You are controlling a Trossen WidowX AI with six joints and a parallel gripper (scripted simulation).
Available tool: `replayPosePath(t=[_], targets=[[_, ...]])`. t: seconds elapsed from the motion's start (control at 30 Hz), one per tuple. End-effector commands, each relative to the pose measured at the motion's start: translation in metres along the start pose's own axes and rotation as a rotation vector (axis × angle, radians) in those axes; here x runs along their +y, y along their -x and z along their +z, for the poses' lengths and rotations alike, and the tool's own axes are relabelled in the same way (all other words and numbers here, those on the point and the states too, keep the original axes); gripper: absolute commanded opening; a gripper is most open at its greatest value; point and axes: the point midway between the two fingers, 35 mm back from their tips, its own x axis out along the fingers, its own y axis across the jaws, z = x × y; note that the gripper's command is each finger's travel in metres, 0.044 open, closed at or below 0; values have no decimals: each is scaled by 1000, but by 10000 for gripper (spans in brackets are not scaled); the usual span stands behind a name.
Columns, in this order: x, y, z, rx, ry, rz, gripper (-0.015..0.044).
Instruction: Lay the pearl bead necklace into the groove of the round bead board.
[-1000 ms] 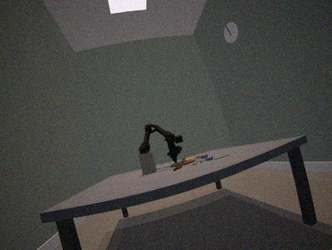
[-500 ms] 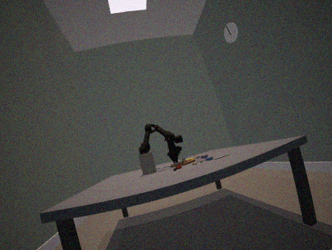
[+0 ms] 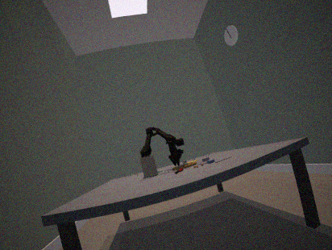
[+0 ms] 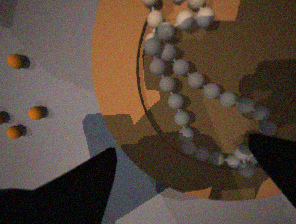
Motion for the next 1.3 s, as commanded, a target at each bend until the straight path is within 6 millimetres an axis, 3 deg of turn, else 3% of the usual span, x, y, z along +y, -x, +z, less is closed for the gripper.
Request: replayPosePath(t=[0.0,0.97,1.17,1.27], targets=[[0,0,0,0,0,0,440],[0,0,0,0,0,0,440],[-4,30,7,-4,148,-1,400],[-5,34,8,-4,170,-1,380]])
